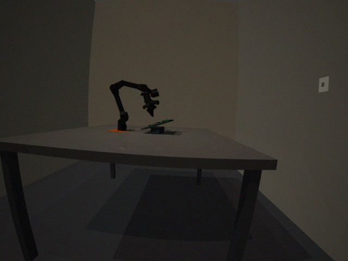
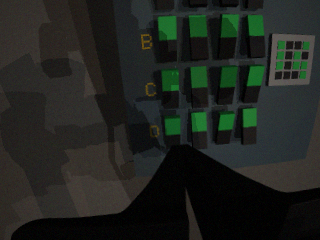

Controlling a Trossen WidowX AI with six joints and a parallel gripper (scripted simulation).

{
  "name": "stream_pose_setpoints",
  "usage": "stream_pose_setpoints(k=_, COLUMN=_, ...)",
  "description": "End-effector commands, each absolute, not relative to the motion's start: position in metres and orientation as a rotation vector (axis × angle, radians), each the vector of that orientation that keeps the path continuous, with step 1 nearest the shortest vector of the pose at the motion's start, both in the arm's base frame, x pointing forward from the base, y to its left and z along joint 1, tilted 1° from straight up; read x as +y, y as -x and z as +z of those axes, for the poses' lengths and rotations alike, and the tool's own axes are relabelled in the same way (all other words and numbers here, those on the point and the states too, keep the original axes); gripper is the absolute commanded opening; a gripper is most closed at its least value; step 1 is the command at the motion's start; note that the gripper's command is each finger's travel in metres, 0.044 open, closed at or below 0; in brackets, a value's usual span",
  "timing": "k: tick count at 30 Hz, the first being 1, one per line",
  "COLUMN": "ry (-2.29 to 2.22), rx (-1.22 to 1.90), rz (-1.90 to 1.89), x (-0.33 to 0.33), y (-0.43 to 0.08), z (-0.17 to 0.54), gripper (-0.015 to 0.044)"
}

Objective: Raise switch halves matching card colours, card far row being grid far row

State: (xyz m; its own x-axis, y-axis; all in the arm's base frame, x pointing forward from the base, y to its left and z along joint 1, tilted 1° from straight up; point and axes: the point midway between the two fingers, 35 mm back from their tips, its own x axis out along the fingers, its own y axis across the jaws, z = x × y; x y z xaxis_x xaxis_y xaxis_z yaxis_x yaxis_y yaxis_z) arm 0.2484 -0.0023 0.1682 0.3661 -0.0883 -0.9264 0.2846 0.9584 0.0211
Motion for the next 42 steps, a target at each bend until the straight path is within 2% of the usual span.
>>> stream_pose_setpoints(k=1, ry=-0.189, rx=1.173, rz=-0.249, x=-0.001, y=-0.240, z=0.166, gripper=0.0000)
stream_pose_setpoints(k=6, ry=-0.192, rx=1.197, rz=-0.248, x=-0.005, y=-0.254, z=0.134, gripper=0.0000)
stream_pose_setpoints(k=42, ry=-0.192, rx=1.197, rz=-0.248, x=-0.007, y=-0.263, z=0.112, gripper=0.0000)
